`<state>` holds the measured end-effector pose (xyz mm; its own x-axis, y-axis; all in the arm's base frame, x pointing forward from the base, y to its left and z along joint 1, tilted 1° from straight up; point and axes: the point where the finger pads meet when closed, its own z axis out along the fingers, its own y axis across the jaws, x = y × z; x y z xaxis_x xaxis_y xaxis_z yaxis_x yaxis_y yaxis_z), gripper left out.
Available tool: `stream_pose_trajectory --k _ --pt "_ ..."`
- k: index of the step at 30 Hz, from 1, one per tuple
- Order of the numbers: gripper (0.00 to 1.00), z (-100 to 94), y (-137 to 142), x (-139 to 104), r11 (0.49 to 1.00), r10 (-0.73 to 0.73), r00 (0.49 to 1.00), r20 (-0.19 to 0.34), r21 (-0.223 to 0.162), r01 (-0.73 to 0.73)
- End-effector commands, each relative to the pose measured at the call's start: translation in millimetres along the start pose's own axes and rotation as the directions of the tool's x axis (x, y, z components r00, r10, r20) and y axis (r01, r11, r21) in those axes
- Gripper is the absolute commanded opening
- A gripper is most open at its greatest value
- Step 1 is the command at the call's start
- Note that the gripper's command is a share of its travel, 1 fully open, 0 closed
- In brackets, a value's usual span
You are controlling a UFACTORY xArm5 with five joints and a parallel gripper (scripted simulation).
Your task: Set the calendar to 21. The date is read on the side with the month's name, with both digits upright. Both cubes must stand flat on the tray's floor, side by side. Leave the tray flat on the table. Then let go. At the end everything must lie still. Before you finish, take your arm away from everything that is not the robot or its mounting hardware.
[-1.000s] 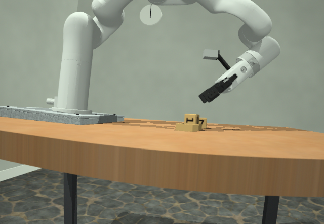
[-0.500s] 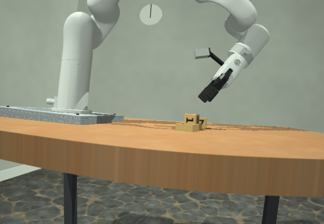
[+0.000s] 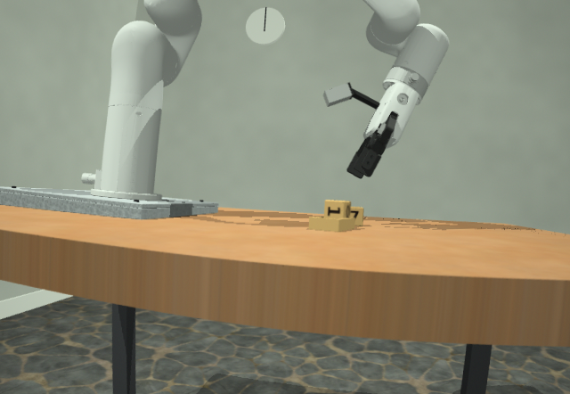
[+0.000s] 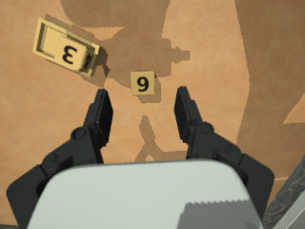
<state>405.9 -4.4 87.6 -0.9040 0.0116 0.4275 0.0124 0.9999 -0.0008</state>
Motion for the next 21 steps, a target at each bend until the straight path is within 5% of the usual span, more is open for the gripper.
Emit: stream_pose_trajectory --k 1,4,14,21 --pt "0.71 -1.6 0.0 1.5 1.0 0.0 0.993 0.119 0.0 0.0" --pt "0.71 -1.5 0.1 3.6 1.0 0.0 0.981 0.194 0.0 0.0" --pt "0.71 -1.2 0.0 4.8 1.0 0.0 0.968 0.251 0.0 0.0" --pt "0.71 -0.2 -0.3 8.6 1.0 0.0 0.907 0.421 -0.001 0.0"
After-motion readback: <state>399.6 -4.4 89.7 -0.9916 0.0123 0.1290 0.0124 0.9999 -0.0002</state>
